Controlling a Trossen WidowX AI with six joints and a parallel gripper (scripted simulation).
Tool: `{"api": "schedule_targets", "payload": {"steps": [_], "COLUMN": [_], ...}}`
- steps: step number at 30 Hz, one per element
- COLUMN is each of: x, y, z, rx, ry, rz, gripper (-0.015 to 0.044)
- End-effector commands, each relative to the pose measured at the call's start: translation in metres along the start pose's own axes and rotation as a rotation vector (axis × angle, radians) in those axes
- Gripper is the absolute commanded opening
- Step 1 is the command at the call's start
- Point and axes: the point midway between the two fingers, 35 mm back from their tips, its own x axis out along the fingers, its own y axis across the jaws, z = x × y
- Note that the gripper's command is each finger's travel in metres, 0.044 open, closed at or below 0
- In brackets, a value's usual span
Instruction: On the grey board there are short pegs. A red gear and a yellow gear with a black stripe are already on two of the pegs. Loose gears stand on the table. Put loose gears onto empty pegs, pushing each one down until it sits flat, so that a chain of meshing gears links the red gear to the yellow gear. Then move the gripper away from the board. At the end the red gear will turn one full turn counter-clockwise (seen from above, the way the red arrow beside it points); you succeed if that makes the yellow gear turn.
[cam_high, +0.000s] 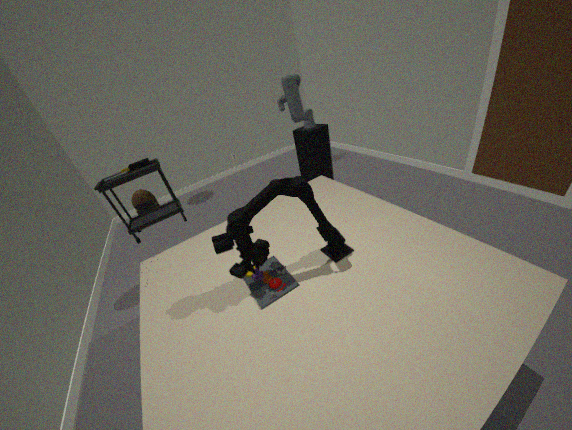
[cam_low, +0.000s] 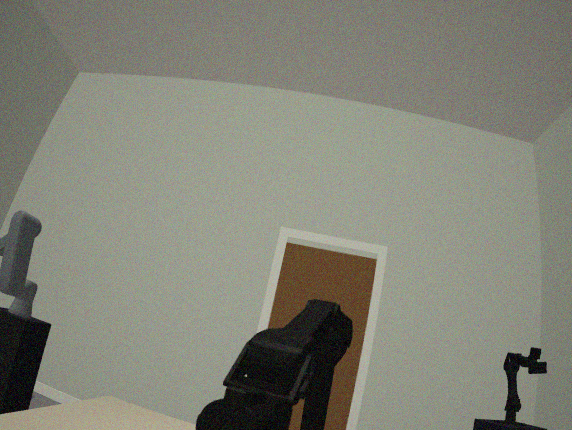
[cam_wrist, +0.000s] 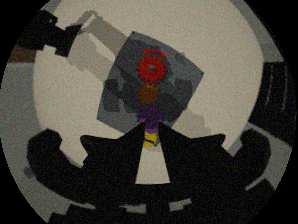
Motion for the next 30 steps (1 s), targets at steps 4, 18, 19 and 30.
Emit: {"api": "schedule_targets", "payload": {"steps": [4,18,19,30], "x": [0.0012,0.0035,0.0037,0.0059], "y": [0.0009,0.0000,0.0000,0.0014], "z": [0.0006,-0.0001,0.0000,0.0002], "rx": [-0.149,-0.148,-0.132,0.110], "ry": [-0.001,-0.001,-0.001,-0.001], "rz": [0.002,0.002,0.002,0.002], "gripper": [0.0000,0.0000,0.0000,0.0000]}}
